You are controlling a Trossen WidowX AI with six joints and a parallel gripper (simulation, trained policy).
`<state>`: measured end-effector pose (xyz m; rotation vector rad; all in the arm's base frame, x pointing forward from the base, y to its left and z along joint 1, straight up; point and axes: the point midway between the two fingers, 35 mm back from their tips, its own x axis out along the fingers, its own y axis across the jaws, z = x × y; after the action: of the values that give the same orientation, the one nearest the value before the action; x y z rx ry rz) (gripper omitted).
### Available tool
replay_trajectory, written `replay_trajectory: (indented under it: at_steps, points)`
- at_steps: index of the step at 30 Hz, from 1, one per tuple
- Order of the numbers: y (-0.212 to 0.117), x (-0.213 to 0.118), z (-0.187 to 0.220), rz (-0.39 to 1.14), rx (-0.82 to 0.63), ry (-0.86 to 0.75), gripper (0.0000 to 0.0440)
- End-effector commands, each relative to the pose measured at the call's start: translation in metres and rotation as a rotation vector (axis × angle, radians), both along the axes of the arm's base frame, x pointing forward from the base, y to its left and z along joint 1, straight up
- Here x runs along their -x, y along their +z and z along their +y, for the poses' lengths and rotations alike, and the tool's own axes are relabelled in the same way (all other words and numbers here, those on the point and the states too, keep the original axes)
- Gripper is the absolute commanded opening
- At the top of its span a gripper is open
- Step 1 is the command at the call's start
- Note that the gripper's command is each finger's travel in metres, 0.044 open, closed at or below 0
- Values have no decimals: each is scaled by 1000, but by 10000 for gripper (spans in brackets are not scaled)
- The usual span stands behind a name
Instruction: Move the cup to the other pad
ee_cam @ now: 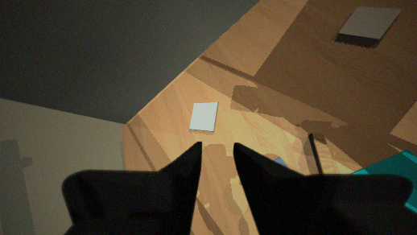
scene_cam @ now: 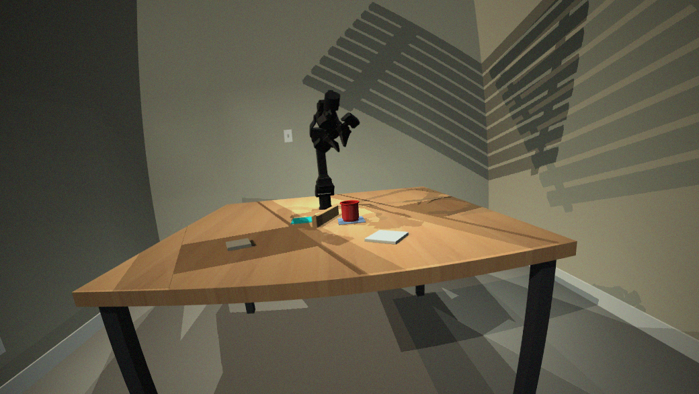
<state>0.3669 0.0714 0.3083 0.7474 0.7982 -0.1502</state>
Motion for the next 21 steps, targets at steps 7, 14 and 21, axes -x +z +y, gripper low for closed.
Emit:
replay_trajectory:
  at_steps: [7,14,21]
  points:
    - [-20,1,8,154,-40,-51,121]
    - [-39,5,9,270,-34,-85,121]
    - [-60,11,8,386,-11,-114,131]
